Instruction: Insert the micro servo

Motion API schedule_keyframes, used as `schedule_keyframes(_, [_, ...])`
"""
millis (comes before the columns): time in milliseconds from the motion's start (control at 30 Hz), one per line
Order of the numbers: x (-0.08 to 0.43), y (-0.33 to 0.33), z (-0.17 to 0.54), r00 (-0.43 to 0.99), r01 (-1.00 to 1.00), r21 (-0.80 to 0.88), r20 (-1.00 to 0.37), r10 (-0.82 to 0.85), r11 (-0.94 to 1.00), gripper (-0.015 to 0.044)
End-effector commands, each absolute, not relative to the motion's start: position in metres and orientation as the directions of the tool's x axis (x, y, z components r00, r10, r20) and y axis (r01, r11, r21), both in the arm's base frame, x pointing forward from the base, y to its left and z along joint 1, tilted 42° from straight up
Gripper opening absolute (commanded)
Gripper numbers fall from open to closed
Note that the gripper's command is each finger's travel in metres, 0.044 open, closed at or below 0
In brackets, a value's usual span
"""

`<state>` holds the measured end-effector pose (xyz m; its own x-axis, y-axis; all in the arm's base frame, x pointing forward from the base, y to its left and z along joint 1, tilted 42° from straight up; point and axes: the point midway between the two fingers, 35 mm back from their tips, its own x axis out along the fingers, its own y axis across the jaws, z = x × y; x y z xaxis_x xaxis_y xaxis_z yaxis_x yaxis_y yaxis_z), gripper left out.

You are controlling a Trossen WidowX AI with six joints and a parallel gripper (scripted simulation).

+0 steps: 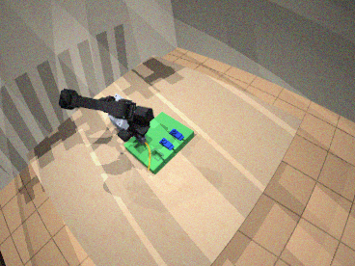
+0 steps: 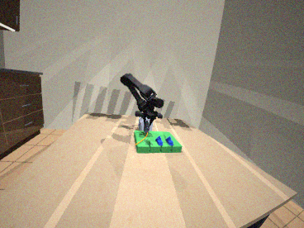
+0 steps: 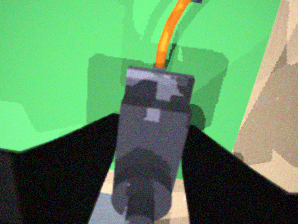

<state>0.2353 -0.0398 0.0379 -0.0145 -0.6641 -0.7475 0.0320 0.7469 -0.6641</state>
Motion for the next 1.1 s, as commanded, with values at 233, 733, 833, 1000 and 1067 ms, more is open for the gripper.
schedule_keyframes(233, [0.261,-0.041,0.039,-0.014,0.016,-0.666,-0.746,-0.666,0.745,0.0000])
schedule_keyframes(733, [0.320,-0.042,0.039,-0.011,0.019,-0.666,-0.746,-0.666,0.745,0.0000])
schedule_keyframes(833, [0.332,-0.042,0.040,-0.011,0.019,-0.666,-0.746,-0.666,0.745,0.0000])
schedule_keyframes(1000, [0.344,-0.043,0.040,-0.010,0.020,-0.666,-0.746,-0.666,0.745,0.0000])
schedule_keyframes(1067, [0.344,-0.043,0.040,-0.010,0.020,-0.666,-0.746,-0.666,0.745,0.0000])
